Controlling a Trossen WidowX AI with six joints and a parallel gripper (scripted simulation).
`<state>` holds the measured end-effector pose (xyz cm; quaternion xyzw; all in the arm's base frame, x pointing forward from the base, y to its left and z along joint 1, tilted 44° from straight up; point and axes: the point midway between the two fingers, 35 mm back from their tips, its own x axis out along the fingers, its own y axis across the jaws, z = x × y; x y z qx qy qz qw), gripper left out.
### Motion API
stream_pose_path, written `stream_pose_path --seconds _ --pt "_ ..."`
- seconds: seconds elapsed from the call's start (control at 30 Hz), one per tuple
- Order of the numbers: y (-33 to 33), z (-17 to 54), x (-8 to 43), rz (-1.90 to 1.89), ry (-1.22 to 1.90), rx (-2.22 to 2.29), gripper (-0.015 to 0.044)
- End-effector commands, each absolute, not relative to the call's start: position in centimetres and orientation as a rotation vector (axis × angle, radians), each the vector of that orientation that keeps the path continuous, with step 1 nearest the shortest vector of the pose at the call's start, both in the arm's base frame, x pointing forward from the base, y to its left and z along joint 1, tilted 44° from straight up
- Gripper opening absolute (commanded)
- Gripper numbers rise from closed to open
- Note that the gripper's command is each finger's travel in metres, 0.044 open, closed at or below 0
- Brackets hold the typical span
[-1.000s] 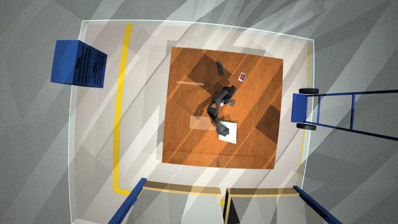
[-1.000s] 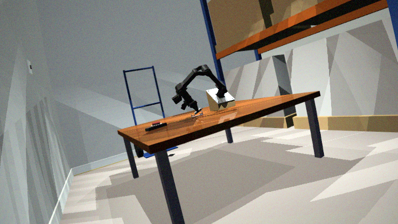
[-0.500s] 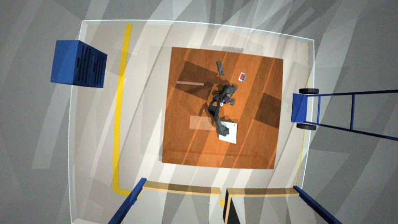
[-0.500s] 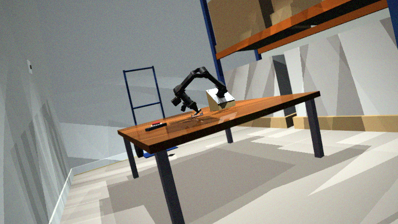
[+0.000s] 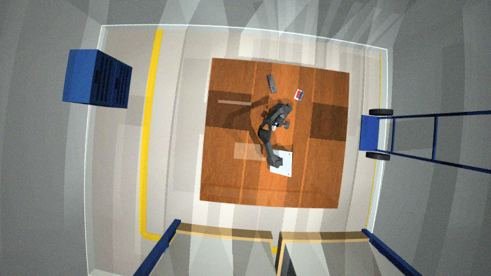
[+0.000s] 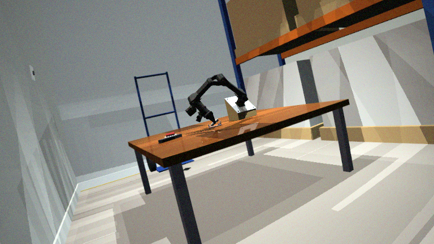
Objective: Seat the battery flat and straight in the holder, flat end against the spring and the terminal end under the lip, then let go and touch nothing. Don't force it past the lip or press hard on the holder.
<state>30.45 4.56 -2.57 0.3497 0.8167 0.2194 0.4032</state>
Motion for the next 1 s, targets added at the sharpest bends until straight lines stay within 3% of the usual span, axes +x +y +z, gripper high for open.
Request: stream_pose_path --seconds 0.0,0.97 --pt "4.5 -2.8 30.8 0.561 2.061 0.871 0.0064" --pt "4.3 -3.1 31.8 0.551 2.056 0.861 0.0064"
